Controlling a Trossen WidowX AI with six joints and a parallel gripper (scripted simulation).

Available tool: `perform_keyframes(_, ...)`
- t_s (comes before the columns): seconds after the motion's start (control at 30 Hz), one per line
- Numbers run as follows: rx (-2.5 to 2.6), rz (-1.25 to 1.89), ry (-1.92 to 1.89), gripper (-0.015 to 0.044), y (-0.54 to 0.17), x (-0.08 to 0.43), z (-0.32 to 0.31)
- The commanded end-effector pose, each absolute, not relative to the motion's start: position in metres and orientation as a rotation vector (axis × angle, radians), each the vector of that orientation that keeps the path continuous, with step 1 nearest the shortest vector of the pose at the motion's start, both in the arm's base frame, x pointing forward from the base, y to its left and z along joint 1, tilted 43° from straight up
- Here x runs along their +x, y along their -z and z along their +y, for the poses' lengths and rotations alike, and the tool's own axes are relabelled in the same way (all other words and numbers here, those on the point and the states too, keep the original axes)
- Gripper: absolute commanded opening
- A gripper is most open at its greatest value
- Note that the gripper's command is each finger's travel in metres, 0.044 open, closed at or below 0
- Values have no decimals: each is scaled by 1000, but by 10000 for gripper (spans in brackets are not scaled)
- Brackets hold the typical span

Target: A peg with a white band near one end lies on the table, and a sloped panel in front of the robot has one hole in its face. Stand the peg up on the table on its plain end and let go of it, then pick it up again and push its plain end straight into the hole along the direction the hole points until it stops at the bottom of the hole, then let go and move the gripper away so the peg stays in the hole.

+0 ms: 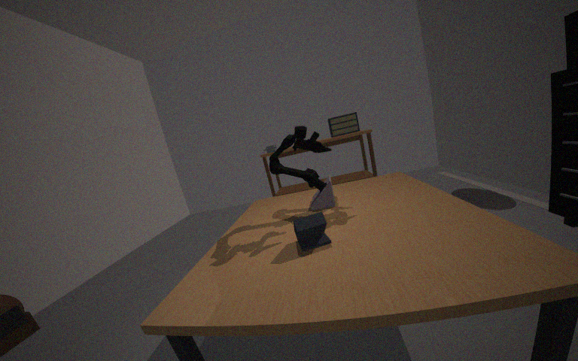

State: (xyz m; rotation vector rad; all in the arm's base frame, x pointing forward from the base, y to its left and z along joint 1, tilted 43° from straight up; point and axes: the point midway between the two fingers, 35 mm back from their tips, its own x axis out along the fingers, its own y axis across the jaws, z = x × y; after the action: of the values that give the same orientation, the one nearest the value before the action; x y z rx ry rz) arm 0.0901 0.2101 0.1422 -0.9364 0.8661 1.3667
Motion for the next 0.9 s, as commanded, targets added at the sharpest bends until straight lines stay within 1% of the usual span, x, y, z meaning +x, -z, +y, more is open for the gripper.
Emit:
perform_keyframes(0.0, -927, 933, -1210, 440, -136, 121, 202)
perform_keyframes(0.43, -885, 1131, -757, 440, -114, 200, 151)
perform_keyframes(0.87, -832, 1313, -314, 440, -95, 256, 72)
